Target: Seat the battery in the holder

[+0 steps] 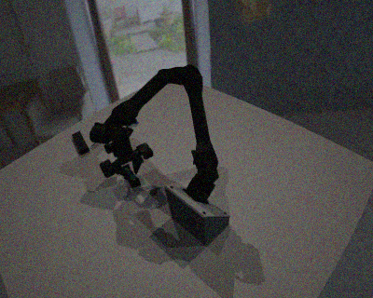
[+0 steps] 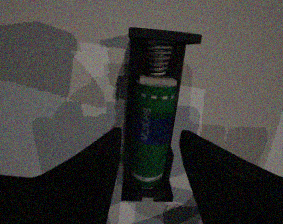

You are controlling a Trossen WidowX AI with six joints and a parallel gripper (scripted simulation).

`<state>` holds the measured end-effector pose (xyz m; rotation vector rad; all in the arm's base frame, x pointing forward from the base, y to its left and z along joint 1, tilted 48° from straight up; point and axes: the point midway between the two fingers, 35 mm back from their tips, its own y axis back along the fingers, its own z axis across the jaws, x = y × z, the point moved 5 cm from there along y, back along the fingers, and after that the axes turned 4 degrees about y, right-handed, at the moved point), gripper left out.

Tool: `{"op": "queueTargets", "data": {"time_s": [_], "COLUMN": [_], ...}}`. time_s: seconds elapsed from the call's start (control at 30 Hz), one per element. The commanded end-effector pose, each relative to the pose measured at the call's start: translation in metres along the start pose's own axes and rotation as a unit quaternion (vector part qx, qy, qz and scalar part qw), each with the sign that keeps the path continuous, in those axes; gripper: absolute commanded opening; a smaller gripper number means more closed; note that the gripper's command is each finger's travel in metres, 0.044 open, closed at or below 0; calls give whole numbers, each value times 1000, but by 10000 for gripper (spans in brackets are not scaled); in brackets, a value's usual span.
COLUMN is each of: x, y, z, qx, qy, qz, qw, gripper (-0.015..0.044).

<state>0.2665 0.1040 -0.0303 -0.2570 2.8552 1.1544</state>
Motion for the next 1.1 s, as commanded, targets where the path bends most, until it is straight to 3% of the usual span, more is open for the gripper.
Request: {"op": "queueTargets", "data": {"time_s": [0.0, 0.3, 1.07], "x": [0, -3, -4], "y": [1, 75, 77], "z": [0, 2, 3], "qx": [0, -2, -2], "qy": [0, -3, -3], "qz": [0, 2, 3], "qw": [1000, 1000, 1000], "gripper": [203, 440, 440]}}
